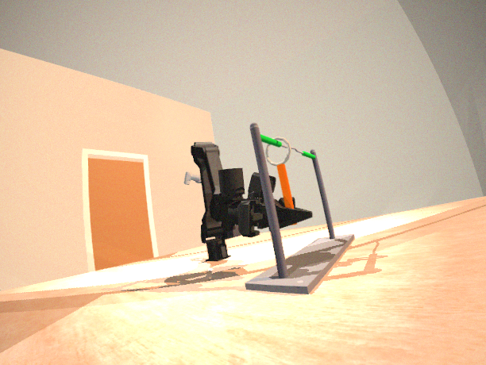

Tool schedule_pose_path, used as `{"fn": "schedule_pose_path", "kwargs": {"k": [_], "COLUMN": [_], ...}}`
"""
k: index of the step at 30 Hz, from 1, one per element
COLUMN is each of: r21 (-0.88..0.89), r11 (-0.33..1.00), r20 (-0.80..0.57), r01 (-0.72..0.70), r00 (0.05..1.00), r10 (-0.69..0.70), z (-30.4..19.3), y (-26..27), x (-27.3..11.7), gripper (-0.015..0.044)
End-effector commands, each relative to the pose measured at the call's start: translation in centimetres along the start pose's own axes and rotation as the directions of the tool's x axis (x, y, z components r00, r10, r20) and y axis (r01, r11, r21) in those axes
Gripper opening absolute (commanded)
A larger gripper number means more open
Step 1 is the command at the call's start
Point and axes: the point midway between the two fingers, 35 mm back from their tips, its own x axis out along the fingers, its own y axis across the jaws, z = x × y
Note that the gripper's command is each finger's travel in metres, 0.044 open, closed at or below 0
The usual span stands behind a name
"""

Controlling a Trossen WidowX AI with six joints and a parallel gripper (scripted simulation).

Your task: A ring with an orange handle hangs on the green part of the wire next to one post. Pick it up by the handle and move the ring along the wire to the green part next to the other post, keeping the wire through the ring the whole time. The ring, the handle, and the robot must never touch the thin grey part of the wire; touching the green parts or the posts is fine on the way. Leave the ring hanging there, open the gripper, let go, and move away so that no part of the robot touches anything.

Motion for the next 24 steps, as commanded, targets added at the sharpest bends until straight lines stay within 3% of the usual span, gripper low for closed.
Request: {"fn": "schedule_pose_path", "kwargs": {"k": [1, 24], "r21": [-0.004, -0.004], "r11": [1.000, 1.000], "r20": [0.008, 0.009], "r01": [0.002, 0.005], "r00": [1.000, 1.000], "r10": [-0.002, -0.005], "z": [0.85, 1.82], "y": [-0.05, -0.09], "x": [-0.12, -0.31], "gripper": [-0.0150, -0.0150]}}
